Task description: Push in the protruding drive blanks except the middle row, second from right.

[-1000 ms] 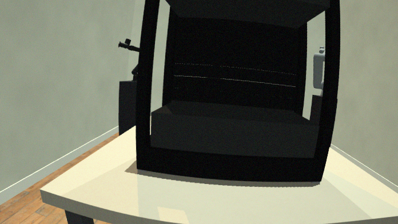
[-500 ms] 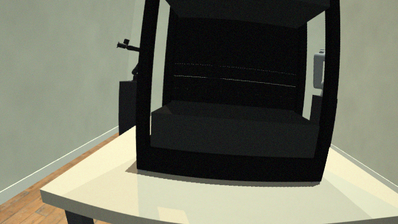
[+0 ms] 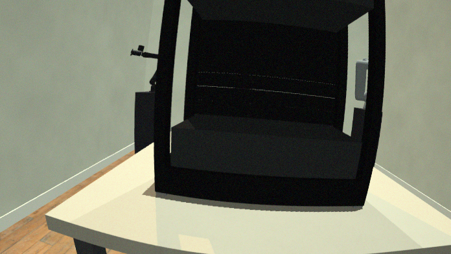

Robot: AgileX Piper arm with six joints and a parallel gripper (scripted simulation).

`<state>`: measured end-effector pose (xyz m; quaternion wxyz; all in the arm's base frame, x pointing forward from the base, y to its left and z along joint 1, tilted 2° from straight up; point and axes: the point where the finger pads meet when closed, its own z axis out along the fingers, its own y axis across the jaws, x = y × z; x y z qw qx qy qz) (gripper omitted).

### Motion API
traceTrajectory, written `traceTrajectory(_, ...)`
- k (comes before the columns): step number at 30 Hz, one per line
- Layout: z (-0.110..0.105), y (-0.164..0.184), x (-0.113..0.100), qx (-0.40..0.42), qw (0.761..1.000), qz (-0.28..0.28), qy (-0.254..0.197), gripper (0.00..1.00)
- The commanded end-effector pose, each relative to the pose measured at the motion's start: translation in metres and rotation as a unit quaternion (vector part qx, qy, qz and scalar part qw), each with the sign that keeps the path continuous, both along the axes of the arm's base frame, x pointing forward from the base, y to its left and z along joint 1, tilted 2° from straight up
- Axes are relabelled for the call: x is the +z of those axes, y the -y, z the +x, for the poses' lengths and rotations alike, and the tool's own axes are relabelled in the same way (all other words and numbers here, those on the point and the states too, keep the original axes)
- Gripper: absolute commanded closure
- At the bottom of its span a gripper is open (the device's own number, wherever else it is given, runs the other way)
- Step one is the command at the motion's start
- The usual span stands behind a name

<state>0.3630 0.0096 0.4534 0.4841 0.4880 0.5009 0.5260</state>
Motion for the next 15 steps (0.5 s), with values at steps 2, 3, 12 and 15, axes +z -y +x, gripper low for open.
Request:
traceTrajectory(2, -0.0001, -0.0003, 0.0012, 0.000, 1.000, -0.002, 0.002, 1.00)
traceTrajectory(3, -0.0002, -0.0004, 0.0012, 0.000, 1.000, -0.003, 0.002, 1.00)
traceTrajectory(12, -0.0004, -0.0015, 0.0008, 0.001, 1.000, -0.014, 0.001, 1.00)
traceTrajectory(15, -0.0007, -0.0024, 0.0005, 0.002, 1.000, -0.023, 0.001, 1.00)
